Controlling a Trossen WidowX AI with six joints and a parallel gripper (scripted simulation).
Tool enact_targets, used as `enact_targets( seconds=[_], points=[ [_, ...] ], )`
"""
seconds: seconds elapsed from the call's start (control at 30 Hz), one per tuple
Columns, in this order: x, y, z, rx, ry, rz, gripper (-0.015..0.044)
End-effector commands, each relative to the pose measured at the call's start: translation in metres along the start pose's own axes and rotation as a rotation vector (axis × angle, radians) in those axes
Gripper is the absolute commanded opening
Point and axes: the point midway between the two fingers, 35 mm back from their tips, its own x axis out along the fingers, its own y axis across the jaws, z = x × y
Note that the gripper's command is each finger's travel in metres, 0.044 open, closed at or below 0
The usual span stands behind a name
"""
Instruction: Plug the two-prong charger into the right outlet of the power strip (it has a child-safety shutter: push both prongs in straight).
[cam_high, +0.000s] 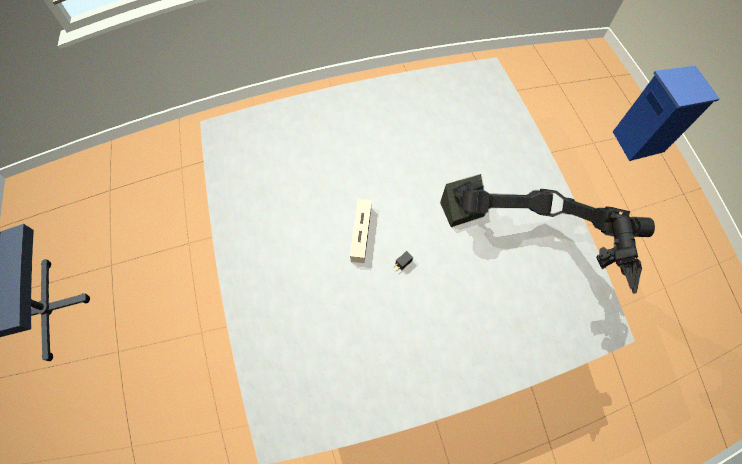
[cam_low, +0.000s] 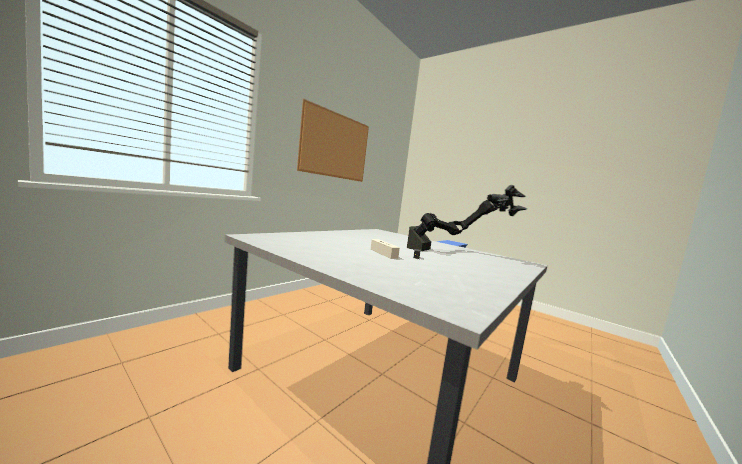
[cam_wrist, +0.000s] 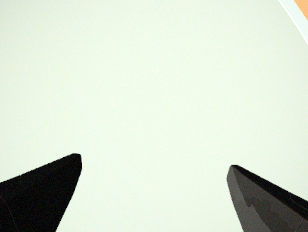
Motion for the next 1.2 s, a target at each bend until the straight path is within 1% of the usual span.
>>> enact_targets(
  seconds=[0.0, 0.03, 0.33, 0.63, 0.83, 0.97, 1.17],
  points=[
    [0.000, 0.001, 0.000, 0.006, -0.001, 0.002, 0.0426],
    [0.002, 0.005, 0.001, 0.023, -0.005, 0.007, 0.0440],
    [0.022, 0.075, 0.024, 0.330, -0.063, 0.106, 0.0440],
    [0.035, 0.141, 0.057, 0.633, -0.122, 0.205, 0.0440],
    [0.038, 0.169, 0.063, 0.669, -0.095, 0.300, 0.0440],
    [0.041, 0.195, 0.082, 0.799, -0.120, 0.349, 0.0440],
    [0.043, 0.235, 0.115, 0.915, -0.127, 0.500, 0.0440]
  ],
)
